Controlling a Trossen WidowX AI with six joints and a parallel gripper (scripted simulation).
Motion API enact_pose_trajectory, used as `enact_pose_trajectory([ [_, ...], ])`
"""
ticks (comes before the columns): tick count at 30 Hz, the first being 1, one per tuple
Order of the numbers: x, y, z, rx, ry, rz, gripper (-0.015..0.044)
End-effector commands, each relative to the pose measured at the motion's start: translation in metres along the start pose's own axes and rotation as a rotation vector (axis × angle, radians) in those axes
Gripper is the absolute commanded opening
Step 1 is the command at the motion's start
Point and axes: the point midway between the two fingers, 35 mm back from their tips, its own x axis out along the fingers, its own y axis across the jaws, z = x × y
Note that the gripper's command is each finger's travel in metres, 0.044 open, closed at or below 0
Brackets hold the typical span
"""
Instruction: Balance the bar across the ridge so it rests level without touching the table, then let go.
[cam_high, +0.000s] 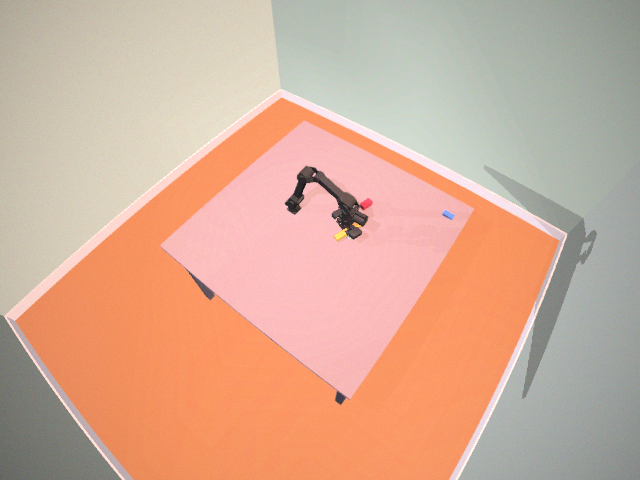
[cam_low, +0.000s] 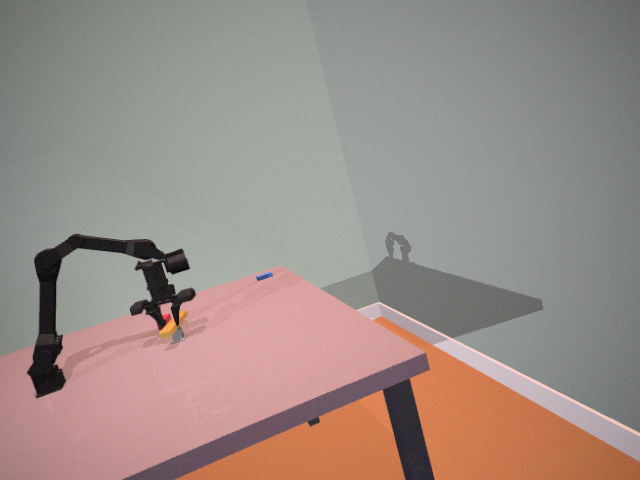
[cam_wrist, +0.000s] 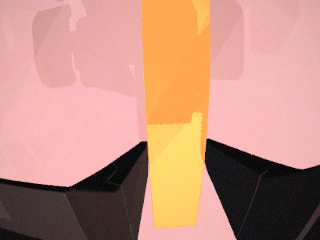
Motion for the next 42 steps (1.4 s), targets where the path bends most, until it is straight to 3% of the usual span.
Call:
enact_pose_trajectory([
  [1, 0.000, 0.000, 0.000, 0.000, 0.000, 0.000, 0.0171],
  [24, 0.000, 0.000, 0.000, 0.000, 0.000, 0.000, 0.0185],
  [34, 0.000, 0.000, 0.000, 0.000, 0.000, 0.000, 0.0440],
  [38, -0.007, -0.001, 0.000, 0.000, 0.000, 0.000, 0.0440],
  [42, -0.050, -0.005, 0.002, 0.000, 0.000, 0.000, 0.0440],
])
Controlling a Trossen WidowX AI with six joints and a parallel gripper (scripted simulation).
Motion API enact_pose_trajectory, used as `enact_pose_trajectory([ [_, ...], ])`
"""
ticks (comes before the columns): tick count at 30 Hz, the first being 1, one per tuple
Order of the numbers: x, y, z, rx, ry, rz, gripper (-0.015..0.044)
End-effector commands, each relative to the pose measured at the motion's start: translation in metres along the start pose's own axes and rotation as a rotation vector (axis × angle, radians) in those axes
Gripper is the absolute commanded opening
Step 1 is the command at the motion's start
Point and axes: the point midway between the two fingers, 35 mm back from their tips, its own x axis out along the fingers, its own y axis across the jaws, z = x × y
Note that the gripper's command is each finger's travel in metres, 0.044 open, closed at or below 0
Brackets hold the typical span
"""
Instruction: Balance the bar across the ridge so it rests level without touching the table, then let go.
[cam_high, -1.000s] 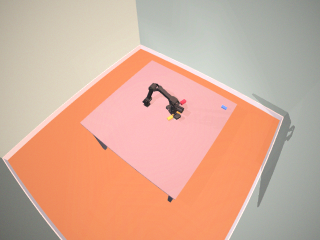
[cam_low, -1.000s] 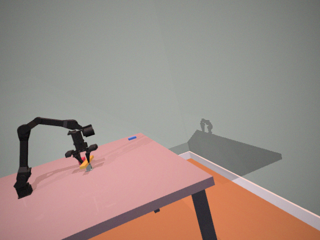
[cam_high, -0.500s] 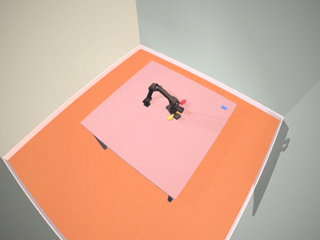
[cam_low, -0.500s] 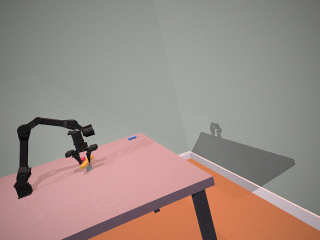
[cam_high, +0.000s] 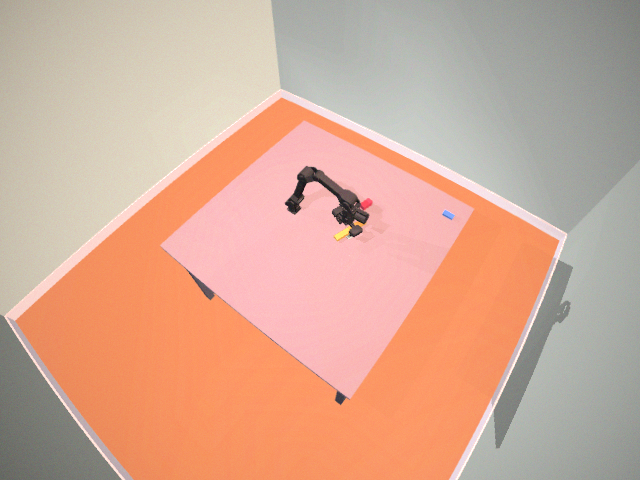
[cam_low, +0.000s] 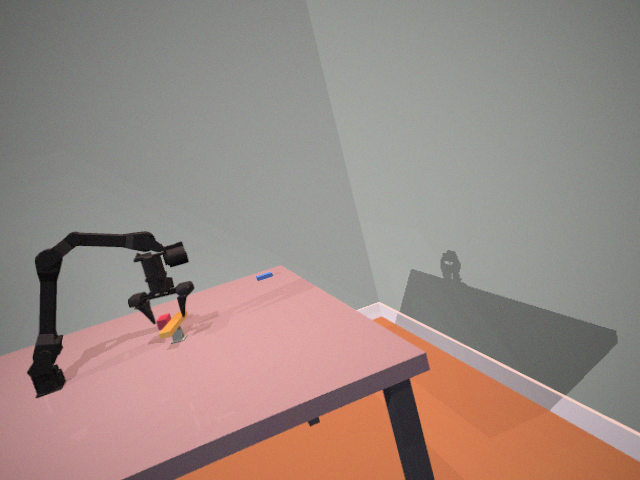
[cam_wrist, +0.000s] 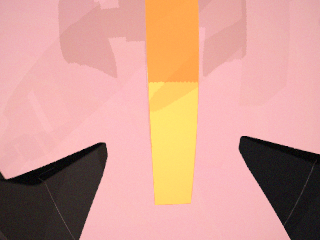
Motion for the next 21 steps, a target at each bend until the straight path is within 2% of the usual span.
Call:
enact_pose_trajectory([
  [1, -0.036, -0.003, 0.001, 0.001, -0.004, -0.013, 0.0440],
  [5, -0.073, 0.001, 0.000, 0.001, -0.004, -0.013, 0.0440],
  [21, -0.075, 0.002, 0.000, 0.001, -0.004, -0.013, 0.0440],
])
